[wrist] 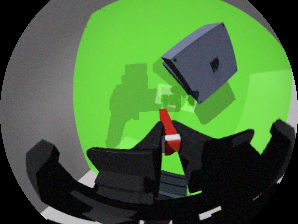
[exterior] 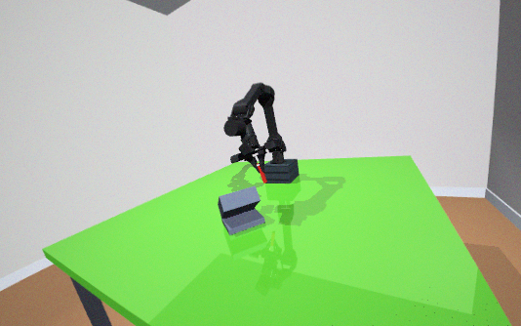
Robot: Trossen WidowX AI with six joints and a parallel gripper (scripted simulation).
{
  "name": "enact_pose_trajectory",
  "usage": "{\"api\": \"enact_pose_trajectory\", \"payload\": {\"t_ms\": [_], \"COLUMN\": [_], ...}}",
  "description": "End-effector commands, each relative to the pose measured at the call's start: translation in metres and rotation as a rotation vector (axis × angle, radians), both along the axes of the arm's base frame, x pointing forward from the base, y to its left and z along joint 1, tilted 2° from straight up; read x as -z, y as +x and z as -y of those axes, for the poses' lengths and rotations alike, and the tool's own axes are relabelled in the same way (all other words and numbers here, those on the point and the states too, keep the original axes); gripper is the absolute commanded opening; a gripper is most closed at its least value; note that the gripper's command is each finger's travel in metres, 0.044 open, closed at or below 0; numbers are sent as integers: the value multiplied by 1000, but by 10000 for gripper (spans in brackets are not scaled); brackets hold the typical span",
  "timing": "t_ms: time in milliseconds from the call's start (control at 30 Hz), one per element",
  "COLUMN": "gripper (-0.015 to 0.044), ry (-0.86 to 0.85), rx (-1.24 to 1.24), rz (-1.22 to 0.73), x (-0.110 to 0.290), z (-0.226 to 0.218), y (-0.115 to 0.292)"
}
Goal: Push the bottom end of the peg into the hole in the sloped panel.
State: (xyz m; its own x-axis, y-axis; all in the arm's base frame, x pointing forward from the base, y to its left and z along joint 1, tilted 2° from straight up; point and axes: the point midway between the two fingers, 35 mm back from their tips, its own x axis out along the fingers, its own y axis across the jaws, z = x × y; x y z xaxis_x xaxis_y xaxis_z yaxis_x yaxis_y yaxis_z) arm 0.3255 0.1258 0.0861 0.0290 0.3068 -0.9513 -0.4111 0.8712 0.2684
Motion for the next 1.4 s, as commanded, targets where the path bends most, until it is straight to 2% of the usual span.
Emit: {"api": "enact_pose_trajectory", "payload": {"t_ms": [0,1367], "gripper": [0,0], "ry": [13,104], "rx": [-21,-240], "rz": [15,188], "x": [-2,-17], "z": [2,44], "y": [4,35]}}
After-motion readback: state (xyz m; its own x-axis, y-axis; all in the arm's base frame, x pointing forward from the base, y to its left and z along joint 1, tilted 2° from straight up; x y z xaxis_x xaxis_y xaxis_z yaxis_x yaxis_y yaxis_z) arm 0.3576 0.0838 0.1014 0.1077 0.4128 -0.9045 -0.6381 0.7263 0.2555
